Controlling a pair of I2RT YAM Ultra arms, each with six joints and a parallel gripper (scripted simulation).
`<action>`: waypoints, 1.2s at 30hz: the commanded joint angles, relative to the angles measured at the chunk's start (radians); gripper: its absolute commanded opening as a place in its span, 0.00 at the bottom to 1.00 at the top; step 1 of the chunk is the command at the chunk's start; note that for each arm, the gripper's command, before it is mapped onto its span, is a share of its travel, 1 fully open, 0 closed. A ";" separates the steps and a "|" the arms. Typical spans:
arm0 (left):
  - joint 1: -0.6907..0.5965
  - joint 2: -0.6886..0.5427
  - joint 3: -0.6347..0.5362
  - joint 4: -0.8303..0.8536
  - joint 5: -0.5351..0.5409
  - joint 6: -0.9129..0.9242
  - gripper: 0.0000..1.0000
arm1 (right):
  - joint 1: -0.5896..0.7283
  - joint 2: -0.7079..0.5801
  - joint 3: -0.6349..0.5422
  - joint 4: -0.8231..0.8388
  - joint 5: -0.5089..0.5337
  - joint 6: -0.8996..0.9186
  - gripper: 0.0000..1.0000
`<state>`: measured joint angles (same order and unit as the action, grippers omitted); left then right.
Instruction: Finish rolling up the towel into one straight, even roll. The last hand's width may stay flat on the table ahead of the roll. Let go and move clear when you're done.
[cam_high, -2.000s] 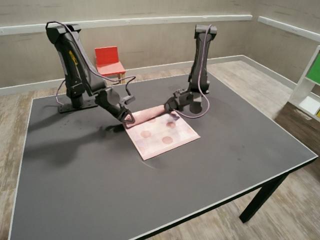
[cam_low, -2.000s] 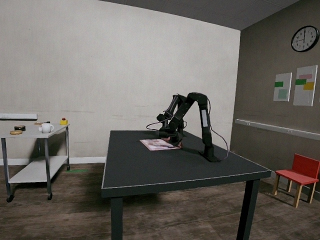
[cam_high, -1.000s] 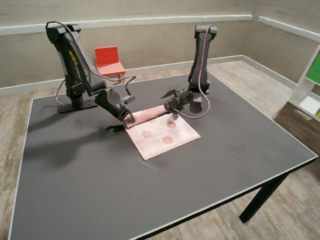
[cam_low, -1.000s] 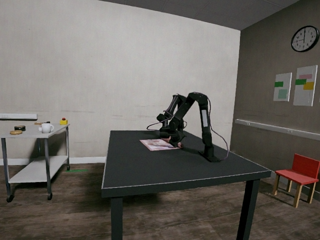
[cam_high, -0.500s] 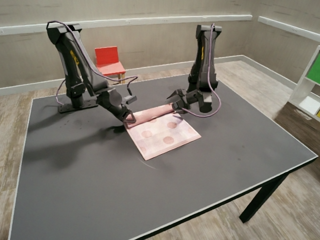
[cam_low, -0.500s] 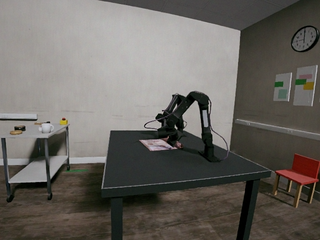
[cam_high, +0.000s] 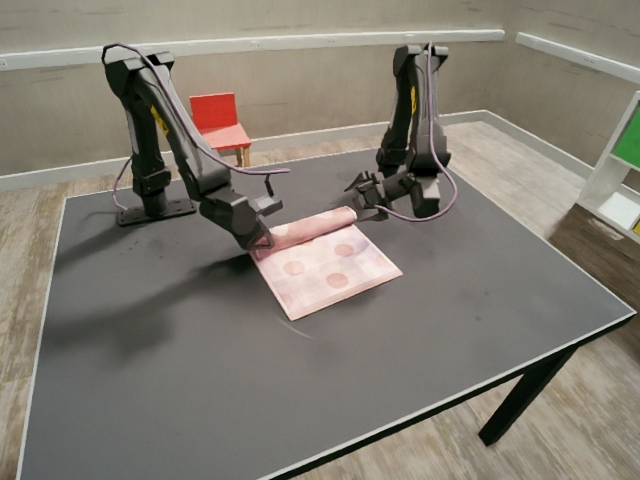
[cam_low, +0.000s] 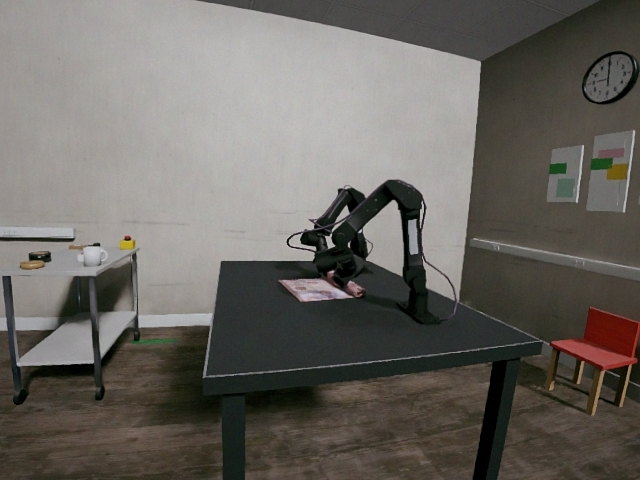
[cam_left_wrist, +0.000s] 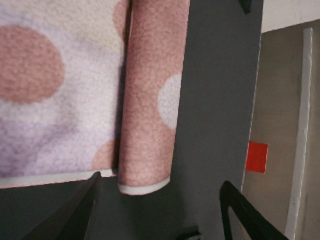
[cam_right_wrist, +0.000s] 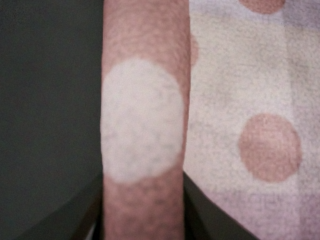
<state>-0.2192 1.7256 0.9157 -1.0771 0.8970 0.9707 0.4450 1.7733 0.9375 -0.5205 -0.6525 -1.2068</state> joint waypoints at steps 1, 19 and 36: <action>-0.041 -0.112 -0.045 0.083 -0.022 -0.047 0.88 | -0.017 0.056 0.095 -0.178 -0.055 0.002 0.34; -0.523 -0.742 -0.404 0.635 -0.582 -0.468 0.94 | -0.055 0.407 0.514 -0.748 -0.151 -0.077 0.34; -0.789 -0.814 -0.495 0.761 -0.969 -0.530 0.98 | -0.063 0.556 0.662 -0.952 -0.167 -0.140 0.34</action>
<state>-1.0378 0.9146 0.4213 -0.3481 -0.0517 0.4225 0.3870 2.3287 1.5764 -1.4349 -0.8207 -1.3258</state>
